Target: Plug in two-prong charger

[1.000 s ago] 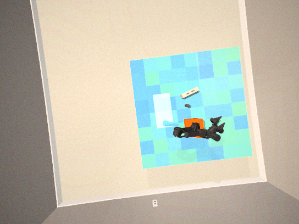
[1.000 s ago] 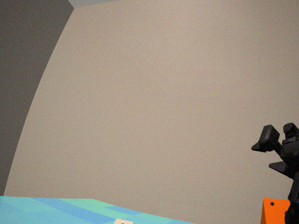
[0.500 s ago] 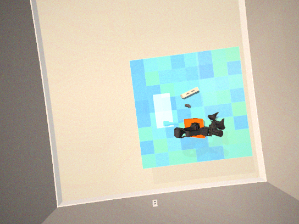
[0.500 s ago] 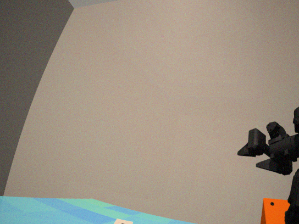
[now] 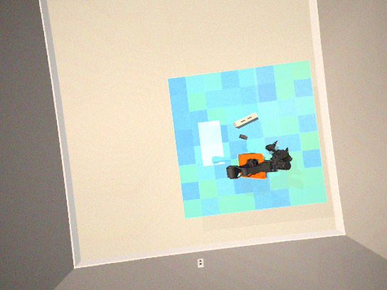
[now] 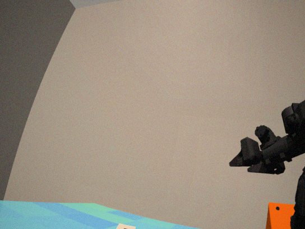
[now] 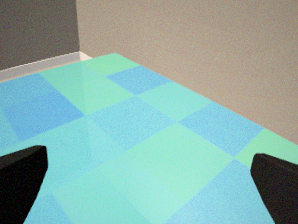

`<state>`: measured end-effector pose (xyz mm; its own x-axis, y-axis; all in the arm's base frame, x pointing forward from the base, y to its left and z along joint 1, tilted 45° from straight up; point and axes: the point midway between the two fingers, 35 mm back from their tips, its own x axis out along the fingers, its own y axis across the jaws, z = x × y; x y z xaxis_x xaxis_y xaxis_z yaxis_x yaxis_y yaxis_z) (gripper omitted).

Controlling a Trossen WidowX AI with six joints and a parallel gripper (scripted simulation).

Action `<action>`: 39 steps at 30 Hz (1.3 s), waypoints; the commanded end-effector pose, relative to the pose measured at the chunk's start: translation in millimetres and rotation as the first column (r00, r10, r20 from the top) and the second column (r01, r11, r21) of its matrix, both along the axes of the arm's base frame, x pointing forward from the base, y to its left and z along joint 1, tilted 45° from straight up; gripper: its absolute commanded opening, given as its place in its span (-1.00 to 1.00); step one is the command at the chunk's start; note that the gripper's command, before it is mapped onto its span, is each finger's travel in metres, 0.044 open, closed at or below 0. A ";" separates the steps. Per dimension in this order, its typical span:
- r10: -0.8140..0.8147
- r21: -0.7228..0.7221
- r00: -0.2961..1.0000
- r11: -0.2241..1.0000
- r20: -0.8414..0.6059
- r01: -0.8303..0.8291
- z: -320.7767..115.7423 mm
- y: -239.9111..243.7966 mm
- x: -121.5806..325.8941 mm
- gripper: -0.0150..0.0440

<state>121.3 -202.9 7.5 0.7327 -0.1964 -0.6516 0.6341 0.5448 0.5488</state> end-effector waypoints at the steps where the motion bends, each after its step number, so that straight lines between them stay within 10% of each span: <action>1: 0.091 -0.016 0.996 0.996 -0.020 -0.091 -0.8 5.2 10.7 1.00; 39: 0.749 -0.135 0.647 0.633 -0.143 -0.762 -1.7 79.7 85.9 1.00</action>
